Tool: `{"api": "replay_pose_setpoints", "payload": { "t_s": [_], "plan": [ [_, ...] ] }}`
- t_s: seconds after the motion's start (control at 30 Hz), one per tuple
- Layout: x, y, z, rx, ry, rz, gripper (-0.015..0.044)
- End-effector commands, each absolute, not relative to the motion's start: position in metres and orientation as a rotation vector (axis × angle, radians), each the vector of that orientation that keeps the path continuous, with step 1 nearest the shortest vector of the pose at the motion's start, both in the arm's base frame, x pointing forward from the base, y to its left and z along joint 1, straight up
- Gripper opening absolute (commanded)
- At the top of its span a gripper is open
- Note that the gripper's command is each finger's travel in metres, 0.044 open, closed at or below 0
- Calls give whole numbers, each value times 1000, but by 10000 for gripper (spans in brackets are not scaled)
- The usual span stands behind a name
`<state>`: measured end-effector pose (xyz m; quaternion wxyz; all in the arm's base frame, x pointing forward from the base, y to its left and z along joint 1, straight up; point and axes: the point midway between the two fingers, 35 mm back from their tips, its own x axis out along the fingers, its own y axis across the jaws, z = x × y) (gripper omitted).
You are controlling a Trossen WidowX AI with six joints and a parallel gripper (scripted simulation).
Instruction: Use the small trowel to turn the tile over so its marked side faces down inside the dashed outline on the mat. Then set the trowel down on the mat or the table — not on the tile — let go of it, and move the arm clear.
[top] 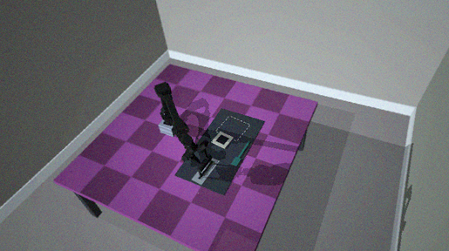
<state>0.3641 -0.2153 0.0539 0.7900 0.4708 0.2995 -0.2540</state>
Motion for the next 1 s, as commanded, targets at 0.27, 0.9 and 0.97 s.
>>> {"api": "replay_pose_setpoints", "payload": {
  "t_s": [0.27, 0.9, 0.97],
  "plan": [
    [350, -200, 47, 1415, 476, -606, 300],
    [355, -197, 39, 1524, 432, -615, 300],
    [357, -198, 37, 1523, 433, -615, 300]
  ]
}}
